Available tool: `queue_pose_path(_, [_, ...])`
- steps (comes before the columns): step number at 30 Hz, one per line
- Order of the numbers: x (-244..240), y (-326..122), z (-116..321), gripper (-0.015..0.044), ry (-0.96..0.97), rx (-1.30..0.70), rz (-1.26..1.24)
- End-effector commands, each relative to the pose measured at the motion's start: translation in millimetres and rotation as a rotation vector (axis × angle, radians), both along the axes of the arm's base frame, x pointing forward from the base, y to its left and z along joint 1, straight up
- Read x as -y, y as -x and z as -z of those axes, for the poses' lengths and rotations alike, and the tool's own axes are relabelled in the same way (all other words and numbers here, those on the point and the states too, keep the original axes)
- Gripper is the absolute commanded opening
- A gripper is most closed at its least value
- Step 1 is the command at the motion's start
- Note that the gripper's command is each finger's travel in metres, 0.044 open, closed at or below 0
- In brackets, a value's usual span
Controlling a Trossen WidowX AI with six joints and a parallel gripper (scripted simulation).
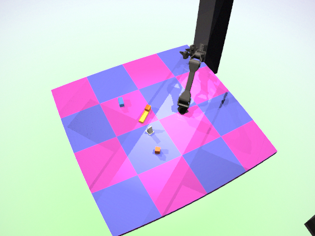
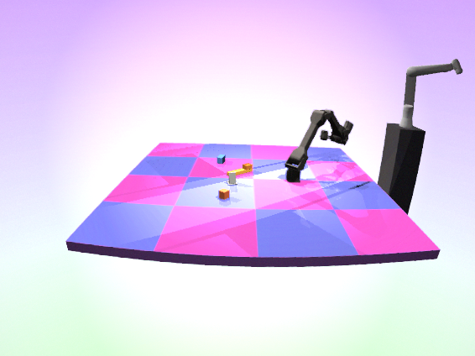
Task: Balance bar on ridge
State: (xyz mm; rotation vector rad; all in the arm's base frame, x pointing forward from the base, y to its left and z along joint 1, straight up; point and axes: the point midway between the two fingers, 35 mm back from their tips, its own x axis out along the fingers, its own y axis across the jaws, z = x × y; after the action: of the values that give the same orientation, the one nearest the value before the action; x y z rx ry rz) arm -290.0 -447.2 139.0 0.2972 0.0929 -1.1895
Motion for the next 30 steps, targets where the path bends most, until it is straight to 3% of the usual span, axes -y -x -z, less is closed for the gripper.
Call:
queue_pose_path(1, [0.5, -0.9, -0.1, 0.0374, -0.001, 0.001, -0.001])
queue_pose_path(4, [7.5, -13.9, -0.9, 0.0315, -0.016, 0.021, -0.013])
queue_pose_path(30, [59.1, -196.2, -7.1, 0.0315, -0.185, -0.006, -0.241])
